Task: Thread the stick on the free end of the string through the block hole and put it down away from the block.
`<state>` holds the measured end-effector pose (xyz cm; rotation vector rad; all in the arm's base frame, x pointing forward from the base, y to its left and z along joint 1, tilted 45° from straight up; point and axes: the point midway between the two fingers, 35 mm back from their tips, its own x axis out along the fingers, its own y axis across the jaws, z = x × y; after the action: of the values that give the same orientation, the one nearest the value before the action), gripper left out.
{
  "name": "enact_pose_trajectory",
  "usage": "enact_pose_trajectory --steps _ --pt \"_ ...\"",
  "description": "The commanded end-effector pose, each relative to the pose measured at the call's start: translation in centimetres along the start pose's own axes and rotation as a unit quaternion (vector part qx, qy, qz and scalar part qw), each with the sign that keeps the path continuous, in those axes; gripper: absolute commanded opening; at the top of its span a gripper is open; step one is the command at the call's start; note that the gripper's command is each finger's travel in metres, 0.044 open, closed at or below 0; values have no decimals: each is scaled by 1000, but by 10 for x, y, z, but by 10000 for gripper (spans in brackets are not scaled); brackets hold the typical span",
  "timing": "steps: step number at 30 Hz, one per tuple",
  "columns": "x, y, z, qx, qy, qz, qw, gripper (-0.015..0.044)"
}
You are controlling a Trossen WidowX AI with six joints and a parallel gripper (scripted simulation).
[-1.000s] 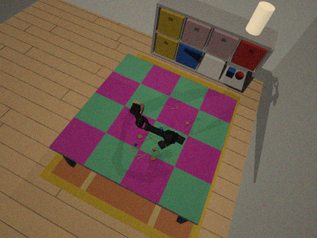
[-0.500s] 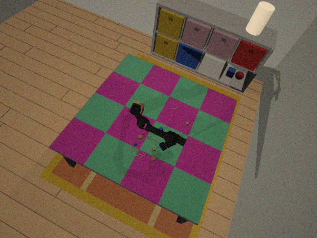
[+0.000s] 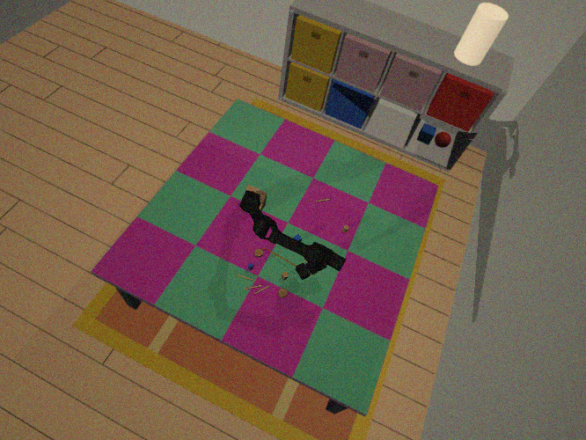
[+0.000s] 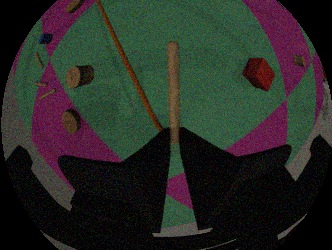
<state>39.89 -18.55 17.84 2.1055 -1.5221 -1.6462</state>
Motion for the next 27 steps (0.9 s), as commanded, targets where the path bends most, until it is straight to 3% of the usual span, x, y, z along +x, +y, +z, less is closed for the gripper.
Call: enact_pose_trajectory --steps 1,27 --pt "3 -3 1 -3 2 2 1000 0" --pt "25 -26 14 -3 0 2 1000 0"
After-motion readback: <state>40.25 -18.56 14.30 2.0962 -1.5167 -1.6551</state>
